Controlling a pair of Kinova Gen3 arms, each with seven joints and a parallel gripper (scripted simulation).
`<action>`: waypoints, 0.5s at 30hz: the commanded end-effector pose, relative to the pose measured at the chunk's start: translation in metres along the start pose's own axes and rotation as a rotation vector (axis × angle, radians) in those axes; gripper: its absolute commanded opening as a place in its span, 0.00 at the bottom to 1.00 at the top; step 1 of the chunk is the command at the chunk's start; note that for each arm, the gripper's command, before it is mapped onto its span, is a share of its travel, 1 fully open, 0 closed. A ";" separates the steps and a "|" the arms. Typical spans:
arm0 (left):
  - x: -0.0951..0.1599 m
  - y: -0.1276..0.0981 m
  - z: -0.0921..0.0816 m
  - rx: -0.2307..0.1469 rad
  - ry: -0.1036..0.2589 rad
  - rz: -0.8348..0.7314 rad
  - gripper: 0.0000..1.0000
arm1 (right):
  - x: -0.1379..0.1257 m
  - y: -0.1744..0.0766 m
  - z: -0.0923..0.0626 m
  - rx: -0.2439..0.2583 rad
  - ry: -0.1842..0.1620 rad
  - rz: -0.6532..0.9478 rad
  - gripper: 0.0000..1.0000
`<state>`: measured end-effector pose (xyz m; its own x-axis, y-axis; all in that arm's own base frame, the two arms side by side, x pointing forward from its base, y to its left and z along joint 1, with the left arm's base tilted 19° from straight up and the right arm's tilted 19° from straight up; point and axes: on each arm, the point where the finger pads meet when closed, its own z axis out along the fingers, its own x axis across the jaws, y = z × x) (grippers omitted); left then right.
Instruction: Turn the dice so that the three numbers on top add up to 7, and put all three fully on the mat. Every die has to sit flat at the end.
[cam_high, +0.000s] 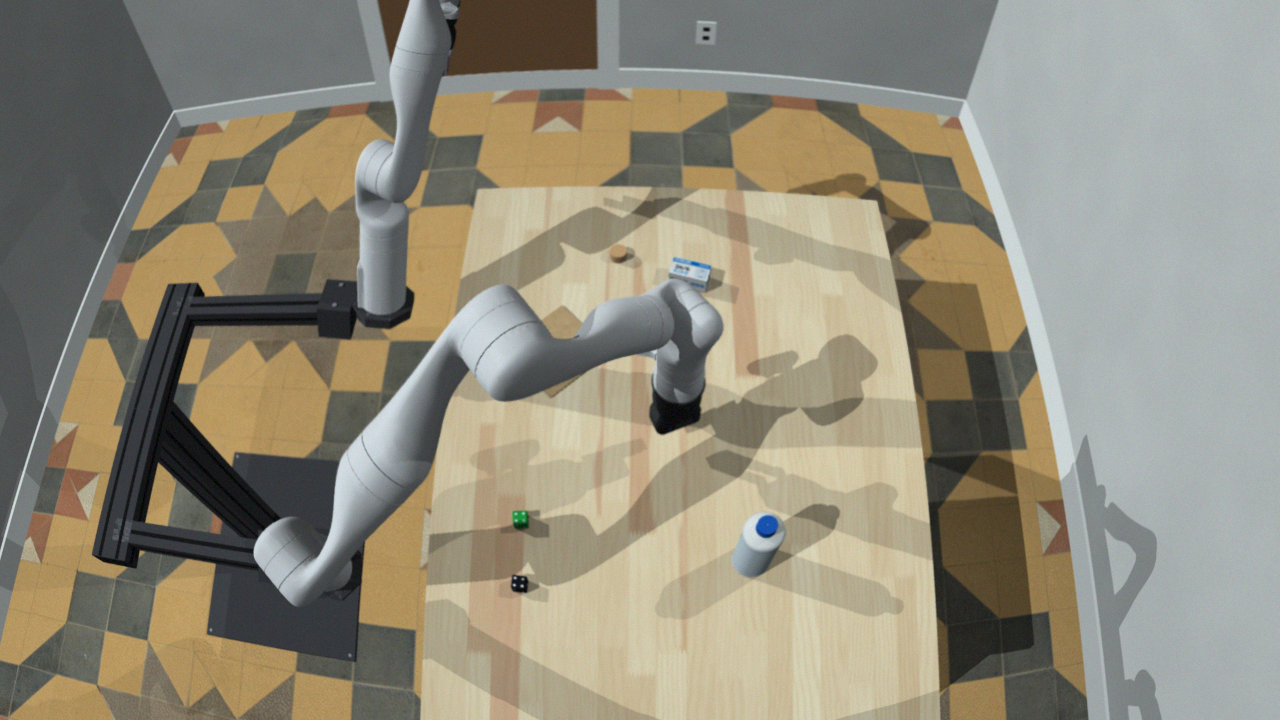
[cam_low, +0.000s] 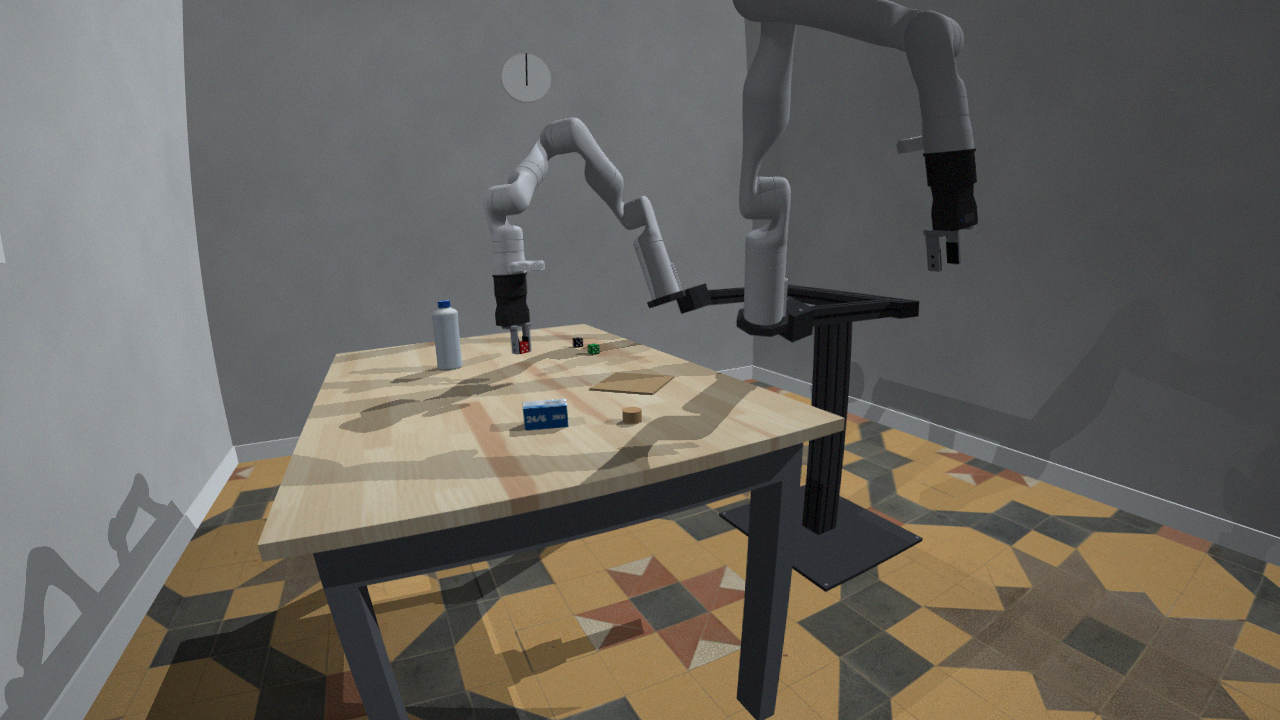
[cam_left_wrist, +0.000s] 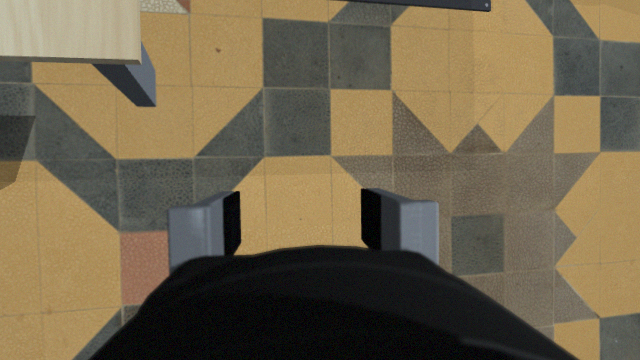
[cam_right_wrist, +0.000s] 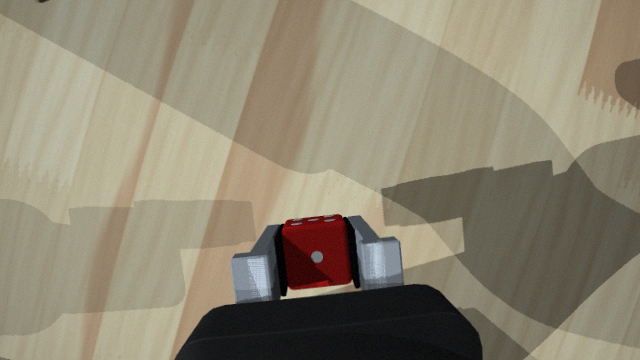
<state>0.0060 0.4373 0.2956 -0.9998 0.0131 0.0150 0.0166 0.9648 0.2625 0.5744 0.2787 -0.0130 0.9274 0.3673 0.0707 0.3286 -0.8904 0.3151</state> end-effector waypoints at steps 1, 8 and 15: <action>0.000 0.000 -0.001 -0.002 0.000 0.000 1.00 | 0.001 0.000 -0.021 0.001 0.003 0.000 0.49; 0.000 0.000 -0.001 -0.002 0.000 0.000 1.00 | 0.001 0.000 -0.040 0.001 0.003 0.000 0.49; 0.000 0.000 -0.001 -0.002 0.000 0.000 1.00 | 0.001 0.000 -0.040 0.001 0.003 0.000 0.49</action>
<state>0.0060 0.4373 0.2956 -0.9998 0.0131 0.0150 0.0166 0.9648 0.2625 0.5677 0.2892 0.0235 0.9273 0.3674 0.0710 0.3286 -0.8903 0.3152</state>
